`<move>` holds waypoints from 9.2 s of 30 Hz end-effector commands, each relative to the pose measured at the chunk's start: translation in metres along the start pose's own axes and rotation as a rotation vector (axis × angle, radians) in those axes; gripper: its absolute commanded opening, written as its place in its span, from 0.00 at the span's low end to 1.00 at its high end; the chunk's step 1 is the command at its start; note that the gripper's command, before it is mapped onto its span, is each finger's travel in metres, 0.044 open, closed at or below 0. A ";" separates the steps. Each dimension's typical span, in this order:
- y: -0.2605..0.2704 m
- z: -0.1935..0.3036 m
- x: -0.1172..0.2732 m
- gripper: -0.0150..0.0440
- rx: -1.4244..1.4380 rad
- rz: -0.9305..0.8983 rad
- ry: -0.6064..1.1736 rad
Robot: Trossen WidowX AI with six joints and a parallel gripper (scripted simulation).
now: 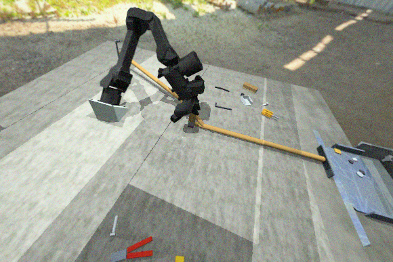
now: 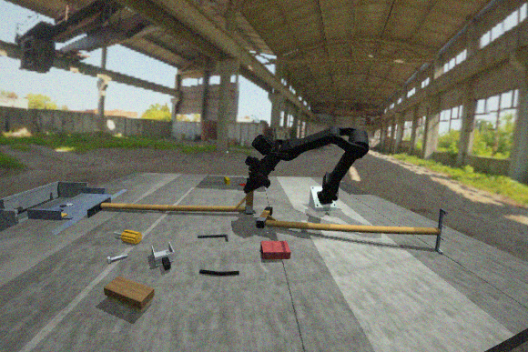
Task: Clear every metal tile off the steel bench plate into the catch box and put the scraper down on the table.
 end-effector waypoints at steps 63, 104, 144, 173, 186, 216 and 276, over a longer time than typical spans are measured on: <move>0.005 -0.068 -0.049 0.25 0.015 -0.010 -0.012; 0.006 -0.113 -0.078 0.25 0.017 -0.012 -0.015; 0.004 -0.151 -0.111 0.25 0.019 -0.014 -0.018; 0.003 -0.143 -0.103 0.25 0.022 -0.016 -0.015; 0.002 -0.134 -0.092 0.25 0.022 -0.015 -0.015; 0.001 -0.111 -0.066 0.25 0.020 -0.011 -0.014; -0.002 -0.055 -0.021 0.25 0.017 -0.007 -0.015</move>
Point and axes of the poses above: the point midway between the two fingers, 35 mm back from their tips, its own x axis back along the fingers, its own y axis across the jaws, z = x × y, the point moved 10 cm from there along x, back along the fingers, and after that the axes turned 3 degrees about -x, right-handed, at the moved point
